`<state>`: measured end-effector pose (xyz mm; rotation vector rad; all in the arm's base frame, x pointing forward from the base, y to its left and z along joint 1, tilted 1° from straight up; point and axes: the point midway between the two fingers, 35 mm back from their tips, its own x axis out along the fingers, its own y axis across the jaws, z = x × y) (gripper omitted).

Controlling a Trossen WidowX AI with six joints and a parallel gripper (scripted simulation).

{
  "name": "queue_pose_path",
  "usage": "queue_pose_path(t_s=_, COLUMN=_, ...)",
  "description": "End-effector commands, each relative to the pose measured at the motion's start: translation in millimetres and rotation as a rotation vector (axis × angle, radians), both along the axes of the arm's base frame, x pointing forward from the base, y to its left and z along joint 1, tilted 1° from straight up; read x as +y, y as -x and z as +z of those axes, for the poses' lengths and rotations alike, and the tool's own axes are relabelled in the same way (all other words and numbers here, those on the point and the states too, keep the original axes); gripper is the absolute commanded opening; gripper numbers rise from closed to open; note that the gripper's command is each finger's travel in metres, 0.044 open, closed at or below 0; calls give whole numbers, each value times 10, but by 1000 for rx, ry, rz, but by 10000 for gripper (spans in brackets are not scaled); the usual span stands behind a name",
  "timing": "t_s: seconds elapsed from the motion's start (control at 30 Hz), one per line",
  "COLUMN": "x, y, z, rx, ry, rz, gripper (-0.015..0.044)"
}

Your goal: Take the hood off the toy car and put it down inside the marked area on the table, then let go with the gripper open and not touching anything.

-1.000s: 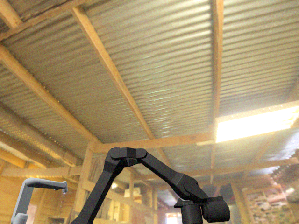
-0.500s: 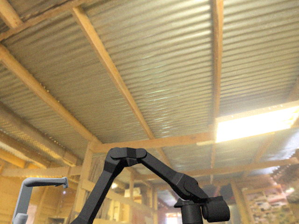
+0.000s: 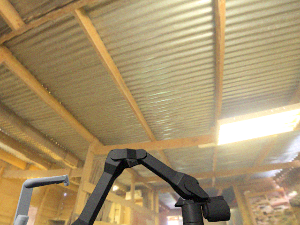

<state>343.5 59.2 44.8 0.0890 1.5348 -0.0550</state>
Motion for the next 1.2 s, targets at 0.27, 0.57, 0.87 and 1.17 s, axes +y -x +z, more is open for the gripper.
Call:
queue_pose_path(t_s=0.27, x=0, y=-5, z=92, rx=-2, ry=-1, rz=0, gripper=0)
queue_pose_path(t_s=0.57, x=-1, y=-2, z=150, rx=-2, ry=-1, rz=0, gripper=0)
queue_pose_path(t_s=0.87, x=-3, y=-3, z=268, rx=-2, ry=0, rz=0, gripper=0)
queue_pose_path(t_s=1.17, x=-10, y=16, z=641, rx=-2, ry=0, rz=0, gripper=0)
